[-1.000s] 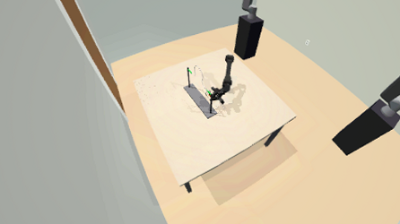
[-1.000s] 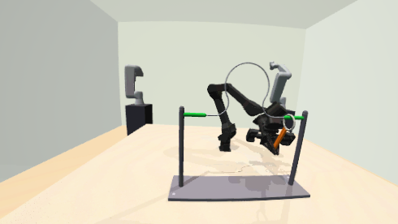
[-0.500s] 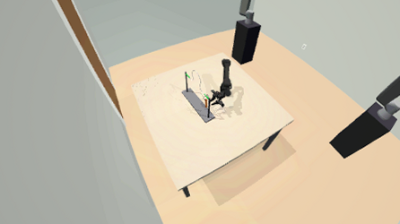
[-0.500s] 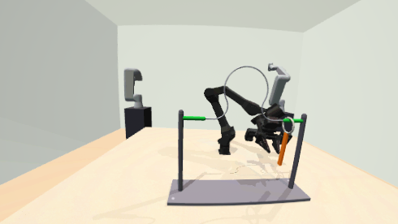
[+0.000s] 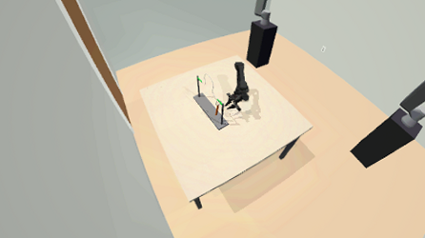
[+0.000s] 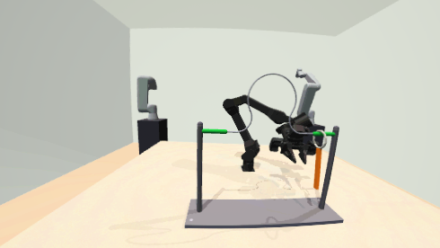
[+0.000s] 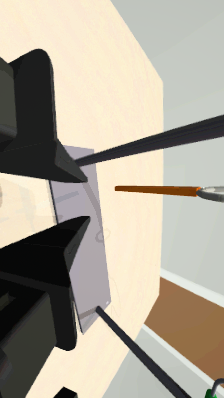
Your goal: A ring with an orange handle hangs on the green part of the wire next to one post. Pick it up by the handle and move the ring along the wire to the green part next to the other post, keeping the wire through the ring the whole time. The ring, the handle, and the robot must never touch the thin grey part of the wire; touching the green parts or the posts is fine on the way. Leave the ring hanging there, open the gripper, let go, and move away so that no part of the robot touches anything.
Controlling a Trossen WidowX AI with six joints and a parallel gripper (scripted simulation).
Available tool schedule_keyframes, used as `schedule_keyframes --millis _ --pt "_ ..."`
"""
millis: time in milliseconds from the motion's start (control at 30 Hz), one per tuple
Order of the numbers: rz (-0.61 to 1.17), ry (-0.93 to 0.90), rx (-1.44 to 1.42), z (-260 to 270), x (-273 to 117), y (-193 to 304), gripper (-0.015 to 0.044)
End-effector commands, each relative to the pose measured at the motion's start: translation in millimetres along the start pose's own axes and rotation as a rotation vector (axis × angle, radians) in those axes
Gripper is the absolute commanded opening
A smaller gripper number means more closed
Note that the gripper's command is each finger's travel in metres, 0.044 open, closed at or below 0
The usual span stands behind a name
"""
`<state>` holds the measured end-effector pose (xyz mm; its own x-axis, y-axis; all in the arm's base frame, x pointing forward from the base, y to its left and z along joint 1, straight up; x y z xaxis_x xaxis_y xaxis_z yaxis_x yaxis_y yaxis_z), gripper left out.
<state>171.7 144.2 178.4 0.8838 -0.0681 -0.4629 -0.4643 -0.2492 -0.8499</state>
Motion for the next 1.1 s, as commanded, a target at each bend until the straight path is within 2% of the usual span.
schedule_keyframes --millis 0,400,633,767,1067 --pt "-0.004 0.002 0.006 -0.4 -1.1 -0.7 0.0160" --pt "-0.004 0.002 0.006 -0.4 -1.1 -0.7 0.0160" --pt "-0.009 -0.002 -0.002 -1.8 -40.4 -1.1 0.0344" --pt "-0.010 -0.002 -0.003 -2.1 -41.7 -1.3 0.0440" --pt "-0.010 -0.002 -0.003 -2.1 -41.7 -1.3 0.0440"
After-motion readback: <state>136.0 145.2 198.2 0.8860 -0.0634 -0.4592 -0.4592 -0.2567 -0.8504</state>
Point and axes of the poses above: the point midway between the two fingers, 35 mm back from their tips, its own x axis out along the fingers, its own z axis across the jaws, y = z × x, the point moved 4 cm from there along -x, back along the fingers, and after that the axes turned 14 degrees about -x, right-handed, at the moved point
